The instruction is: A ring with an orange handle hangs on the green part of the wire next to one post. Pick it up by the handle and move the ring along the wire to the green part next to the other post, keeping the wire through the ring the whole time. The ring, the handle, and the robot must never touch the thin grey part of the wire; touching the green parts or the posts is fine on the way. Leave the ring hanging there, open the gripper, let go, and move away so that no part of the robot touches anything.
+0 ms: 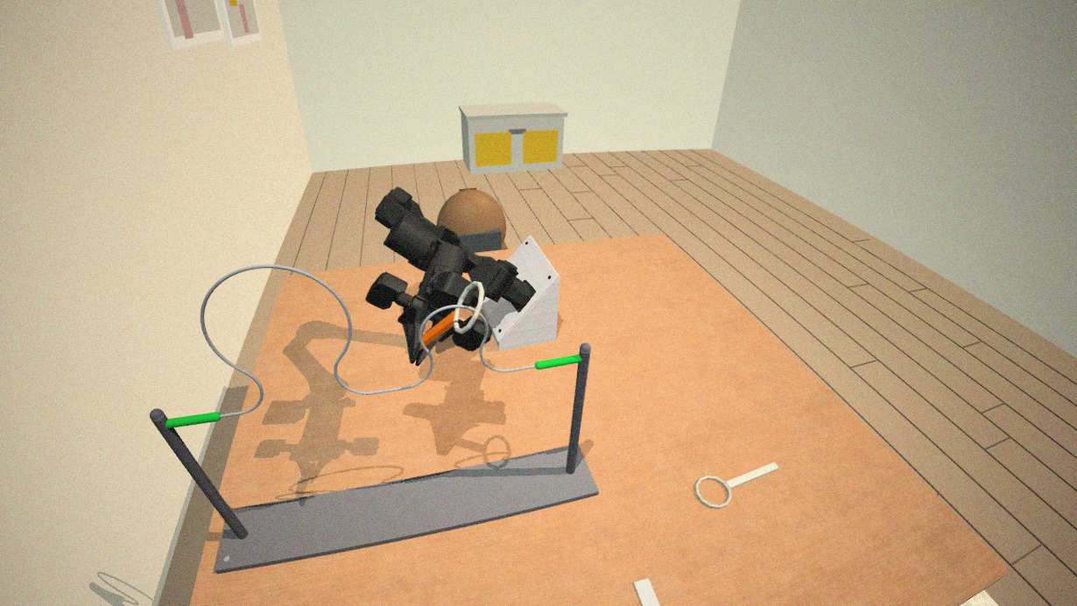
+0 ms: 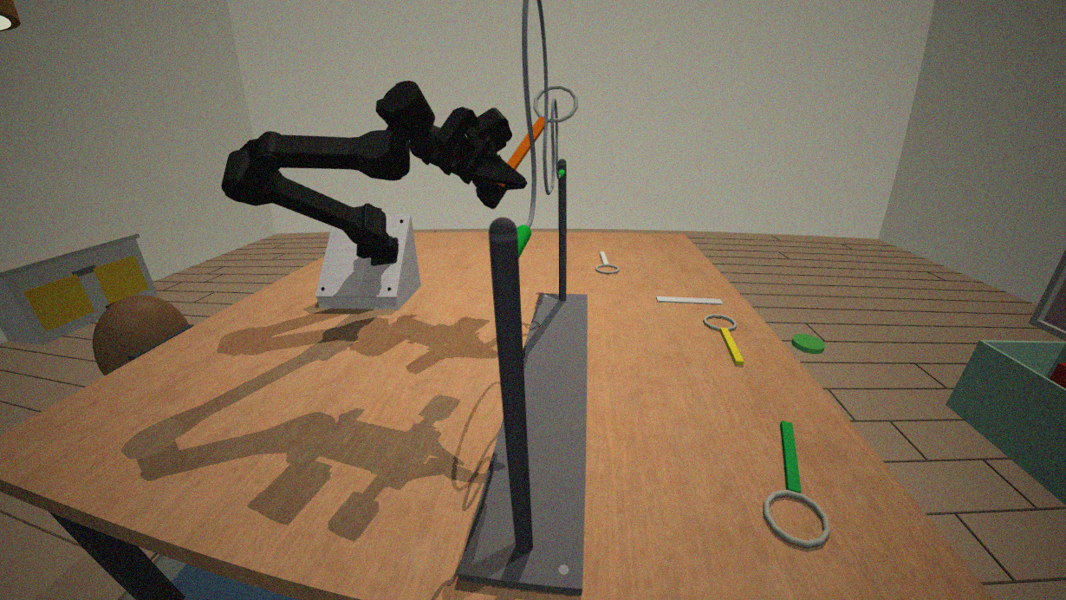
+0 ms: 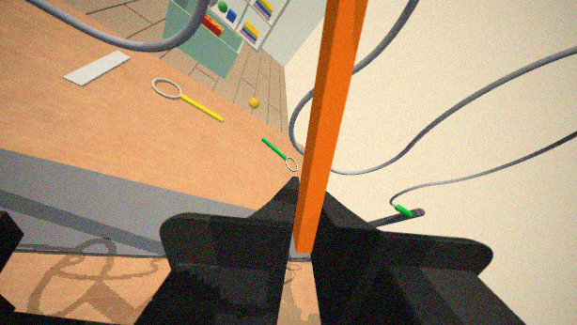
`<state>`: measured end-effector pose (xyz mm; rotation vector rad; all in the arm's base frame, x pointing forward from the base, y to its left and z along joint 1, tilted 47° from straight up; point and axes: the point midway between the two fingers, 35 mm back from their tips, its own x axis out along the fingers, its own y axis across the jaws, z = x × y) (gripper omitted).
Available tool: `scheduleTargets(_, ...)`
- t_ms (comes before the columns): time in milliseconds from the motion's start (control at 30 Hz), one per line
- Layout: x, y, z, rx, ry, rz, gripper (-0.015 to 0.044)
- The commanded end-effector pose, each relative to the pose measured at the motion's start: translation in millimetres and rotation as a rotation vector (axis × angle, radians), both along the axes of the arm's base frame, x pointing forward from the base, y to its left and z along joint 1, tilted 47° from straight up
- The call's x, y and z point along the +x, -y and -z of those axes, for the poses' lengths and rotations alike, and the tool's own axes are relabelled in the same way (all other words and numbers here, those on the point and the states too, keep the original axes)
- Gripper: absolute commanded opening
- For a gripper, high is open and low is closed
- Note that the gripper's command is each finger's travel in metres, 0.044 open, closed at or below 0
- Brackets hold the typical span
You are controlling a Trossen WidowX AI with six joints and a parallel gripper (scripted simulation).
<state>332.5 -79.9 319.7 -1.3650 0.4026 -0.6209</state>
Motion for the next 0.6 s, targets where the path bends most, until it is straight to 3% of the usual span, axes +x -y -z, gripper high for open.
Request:
scheduleTargets(0, -0.4, 1.1, -3.1, -0.083, -0.021, 0.003, -0.015)
scheduleTargets(567, -1.3, -0.7, -28.2, -0.414, -0.073, 0.018, -0.015)
